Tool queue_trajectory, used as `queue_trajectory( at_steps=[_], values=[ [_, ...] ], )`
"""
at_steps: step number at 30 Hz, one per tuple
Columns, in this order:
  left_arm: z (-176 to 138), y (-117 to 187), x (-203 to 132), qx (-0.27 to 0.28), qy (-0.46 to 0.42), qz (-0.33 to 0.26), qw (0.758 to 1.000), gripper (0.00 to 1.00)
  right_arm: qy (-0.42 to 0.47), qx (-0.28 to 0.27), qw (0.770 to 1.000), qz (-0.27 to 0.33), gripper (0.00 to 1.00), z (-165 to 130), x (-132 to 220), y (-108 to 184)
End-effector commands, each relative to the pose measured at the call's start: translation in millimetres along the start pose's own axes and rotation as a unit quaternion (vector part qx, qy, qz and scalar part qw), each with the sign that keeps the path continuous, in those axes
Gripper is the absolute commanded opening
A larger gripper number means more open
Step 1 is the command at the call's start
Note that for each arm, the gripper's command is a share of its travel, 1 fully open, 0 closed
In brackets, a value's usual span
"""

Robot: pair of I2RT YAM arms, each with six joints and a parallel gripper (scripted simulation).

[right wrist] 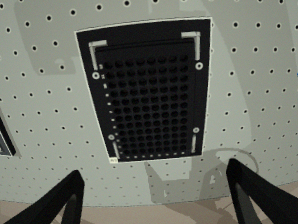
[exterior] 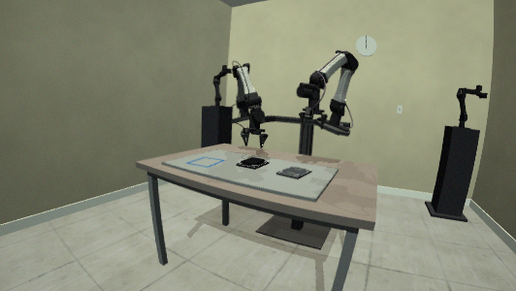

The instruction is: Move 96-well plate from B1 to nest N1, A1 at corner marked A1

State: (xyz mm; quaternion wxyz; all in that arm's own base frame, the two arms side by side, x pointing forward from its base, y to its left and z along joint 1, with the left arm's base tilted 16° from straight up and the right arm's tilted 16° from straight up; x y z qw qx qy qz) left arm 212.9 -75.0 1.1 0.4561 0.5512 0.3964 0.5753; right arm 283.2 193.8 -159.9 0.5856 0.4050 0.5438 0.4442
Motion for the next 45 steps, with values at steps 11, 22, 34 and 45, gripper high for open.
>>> queue_trajectory(
  at_steps=[11,22,34,45],
  values=[
    [-6,2,2,0.005,-0.001,-0.001,1.000,1.00,-0.004,-0.015,1.000,0.010,1.00,-1,-44,27],
    [-6,2,2,0.005,-0.001,-0.001,1.000,1.00,-0.001,-0.007,1.000,0.002,1.00,-14,-93,45],
    [-6,2,2,0.005,-0.001,-0.001,1.000,1.00,0.000,-0.002,1.000,-0.001,1.00,-26,-144,64],
    [-6,2,2,0.005,-0.001,-0.001,1.000,1.00,0.001,0.000,1.000,-0.001,1.00,-34,-184,80]
  ],
)
Point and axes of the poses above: on each arm, the point where the finger pads meet when closed, its own y axis back along the fingers, its own x axis across the jaws, z = x × y, the point moved 1 cm from there along y, back along the fingers, and after that the axes turned 1 degree about -y, right-handed, at the moved point
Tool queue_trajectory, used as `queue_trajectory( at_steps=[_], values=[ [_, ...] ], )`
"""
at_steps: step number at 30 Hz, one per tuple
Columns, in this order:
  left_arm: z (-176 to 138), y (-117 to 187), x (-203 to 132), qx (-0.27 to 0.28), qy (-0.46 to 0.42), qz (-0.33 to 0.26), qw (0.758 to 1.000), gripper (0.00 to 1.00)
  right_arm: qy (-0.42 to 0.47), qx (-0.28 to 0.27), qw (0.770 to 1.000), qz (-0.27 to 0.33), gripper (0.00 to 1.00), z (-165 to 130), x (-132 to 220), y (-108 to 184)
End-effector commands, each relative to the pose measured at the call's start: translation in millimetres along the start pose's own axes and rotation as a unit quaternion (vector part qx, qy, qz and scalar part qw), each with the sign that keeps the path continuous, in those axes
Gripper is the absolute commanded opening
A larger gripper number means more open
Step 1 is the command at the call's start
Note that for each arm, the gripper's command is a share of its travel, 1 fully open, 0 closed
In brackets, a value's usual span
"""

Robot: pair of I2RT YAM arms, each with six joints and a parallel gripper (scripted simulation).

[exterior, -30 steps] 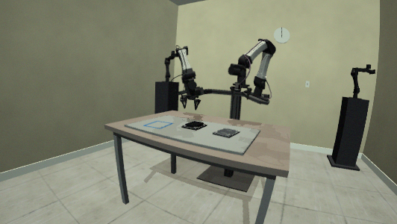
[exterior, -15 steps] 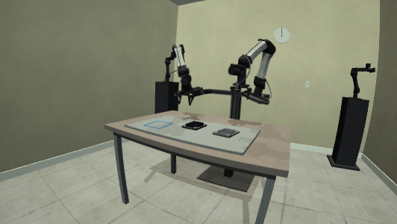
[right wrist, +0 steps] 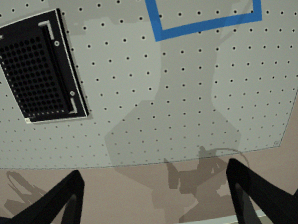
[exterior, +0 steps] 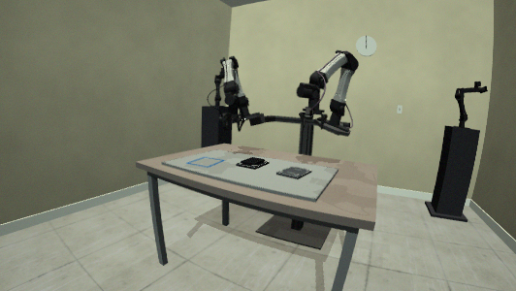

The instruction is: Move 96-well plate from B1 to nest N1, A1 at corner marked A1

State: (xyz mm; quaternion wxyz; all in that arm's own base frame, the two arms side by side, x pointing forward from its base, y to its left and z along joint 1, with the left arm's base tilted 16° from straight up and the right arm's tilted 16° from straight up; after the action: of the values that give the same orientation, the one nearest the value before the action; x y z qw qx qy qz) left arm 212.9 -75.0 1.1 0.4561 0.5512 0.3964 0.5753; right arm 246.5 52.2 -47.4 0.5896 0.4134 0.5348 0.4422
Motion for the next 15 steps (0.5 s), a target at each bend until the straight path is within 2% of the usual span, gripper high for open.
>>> queue_trajectory(
  at_steps=[1,15],
  values=[
    [-6,2,2,0.005,-0.001,-0.001,1.000,1.00,0.013,-0.001,1.000,-0.007,1.00,-5,-21,11],
    [-6,2,2,0.005,-0.001,-0.001,1.000,1.00,0.014,0.003,1.000,-0.002,1.00,-15,-73,34]
  ],
)
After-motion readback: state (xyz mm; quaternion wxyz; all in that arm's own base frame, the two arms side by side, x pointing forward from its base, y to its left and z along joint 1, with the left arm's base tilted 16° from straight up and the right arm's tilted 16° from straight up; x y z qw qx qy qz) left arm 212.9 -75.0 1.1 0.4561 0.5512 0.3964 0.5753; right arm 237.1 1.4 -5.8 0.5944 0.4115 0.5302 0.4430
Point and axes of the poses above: on each arm, the point where the finger pads meet when closed, its own y axis back along the fingers, its own x axis across the jaws, z = x × y, the point moved 1 cm from there along y, back along the fingers, and after that the axes turned 1 degree about -y, right-handed, at the moved point
